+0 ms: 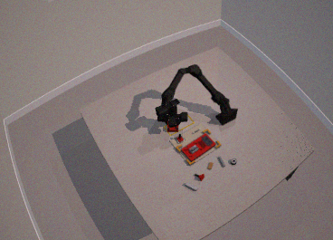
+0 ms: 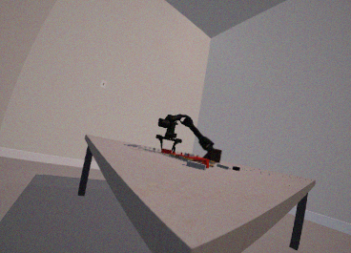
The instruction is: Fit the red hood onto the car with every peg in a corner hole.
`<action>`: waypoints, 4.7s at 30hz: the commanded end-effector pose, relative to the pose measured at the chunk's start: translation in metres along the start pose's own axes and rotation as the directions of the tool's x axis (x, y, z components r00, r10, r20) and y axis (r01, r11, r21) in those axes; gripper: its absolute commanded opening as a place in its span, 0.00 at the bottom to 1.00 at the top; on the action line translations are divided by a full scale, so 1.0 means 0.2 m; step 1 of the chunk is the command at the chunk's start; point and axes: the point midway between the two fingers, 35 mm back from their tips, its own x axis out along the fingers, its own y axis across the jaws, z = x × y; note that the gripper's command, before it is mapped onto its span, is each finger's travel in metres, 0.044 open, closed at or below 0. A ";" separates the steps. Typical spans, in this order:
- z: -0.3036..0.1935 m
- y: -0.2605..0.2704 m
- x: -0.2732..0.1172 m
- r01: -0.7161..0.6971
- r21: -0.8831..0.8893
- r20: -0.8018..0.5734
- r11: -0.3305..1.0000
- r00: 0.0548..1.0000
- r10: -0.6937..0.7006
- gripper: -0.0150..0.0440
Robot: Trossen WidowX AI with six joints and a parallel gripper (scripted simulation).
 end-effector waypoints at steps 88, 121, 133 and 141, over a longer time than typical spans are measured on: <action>-0.05 0.06 -0.31 0.002 -1.000 0.002 0.003 1.000 0.006 0.25; -0.06 0.05 0.00 0.005 -1.000 0.005 0.009 1.000 0.004 0.61; -0.06 0.05 0.00 0.005 -1.000 0.005 0.009 1.000 0.004 1.00; -0.05 0.05 -0.34 0.001 -1.000 0.001 0.008 1.000 0.000 1.00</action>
